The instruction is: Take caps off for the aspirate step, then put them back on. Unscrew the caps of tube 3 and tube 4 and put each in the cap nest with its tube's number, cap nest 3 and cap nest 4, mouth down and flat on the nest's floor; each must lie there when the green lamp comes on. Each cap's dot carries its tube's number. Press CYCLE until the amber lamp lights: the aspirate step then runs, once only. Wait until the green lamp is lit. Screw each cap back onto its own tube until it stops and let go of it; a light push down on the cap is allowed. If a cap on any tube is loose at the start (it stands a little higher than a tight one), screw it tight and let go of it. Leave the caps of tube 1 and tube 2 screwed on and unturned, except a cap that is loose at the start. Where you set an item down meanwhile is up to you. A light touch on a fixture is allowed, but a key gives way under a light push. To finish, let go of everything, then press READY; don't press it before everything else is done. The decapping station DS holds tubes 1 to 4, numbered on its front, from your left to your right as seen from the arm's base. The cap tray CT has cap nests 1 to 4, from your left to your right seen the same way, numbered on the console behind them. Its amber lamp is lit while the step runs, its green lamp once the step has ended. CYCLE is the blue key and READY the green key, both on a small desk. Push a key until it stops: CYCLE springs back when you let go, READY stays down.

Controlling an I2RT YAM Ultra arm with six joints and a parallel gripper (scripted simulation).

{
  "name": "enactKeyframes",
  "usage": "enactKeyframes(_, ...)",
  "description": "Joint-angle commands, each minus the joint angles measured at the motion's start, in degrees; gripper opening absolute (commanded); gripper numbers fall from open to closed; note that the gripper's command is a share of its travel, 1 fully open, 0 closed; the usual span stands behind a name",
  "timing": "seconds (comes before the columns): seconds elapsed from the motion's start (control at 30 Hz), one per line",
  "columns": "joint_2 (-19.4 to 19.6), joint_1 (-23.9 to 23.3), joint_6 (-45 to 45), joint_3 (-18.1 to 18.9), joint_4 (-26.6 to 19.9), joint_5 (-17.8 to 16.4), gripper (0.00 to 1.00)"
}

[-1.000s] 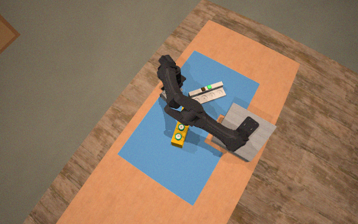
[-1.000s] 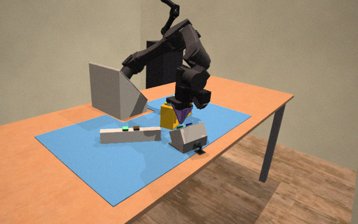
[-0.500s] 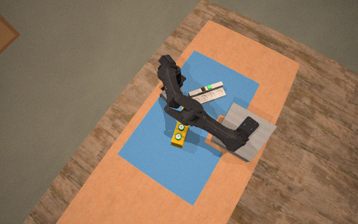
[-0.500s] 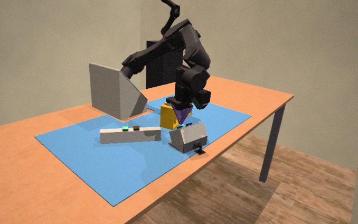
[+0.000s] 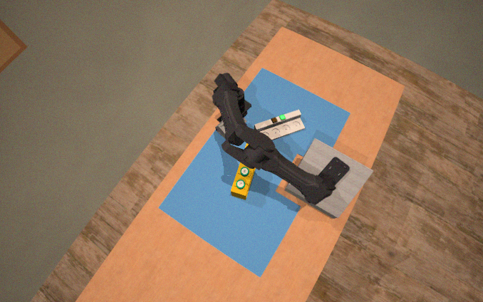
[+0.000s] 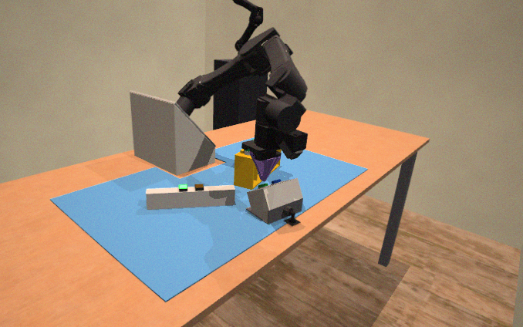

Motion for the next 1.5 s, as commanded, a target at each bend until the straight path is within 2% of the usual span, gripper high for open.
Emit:
enactKeyframes(0.0,-0.32,-1.51,-0.33,0.74,-0.12,0.04,0.00)
enactKeyframes(0.4,-0.19,-1.59,-0.44,1.04,-0.36,0.06,0.00)
enactKeyframes(1.47,0.07,-0.36,1.15,-0.96,2.97,-0.32,0.00)
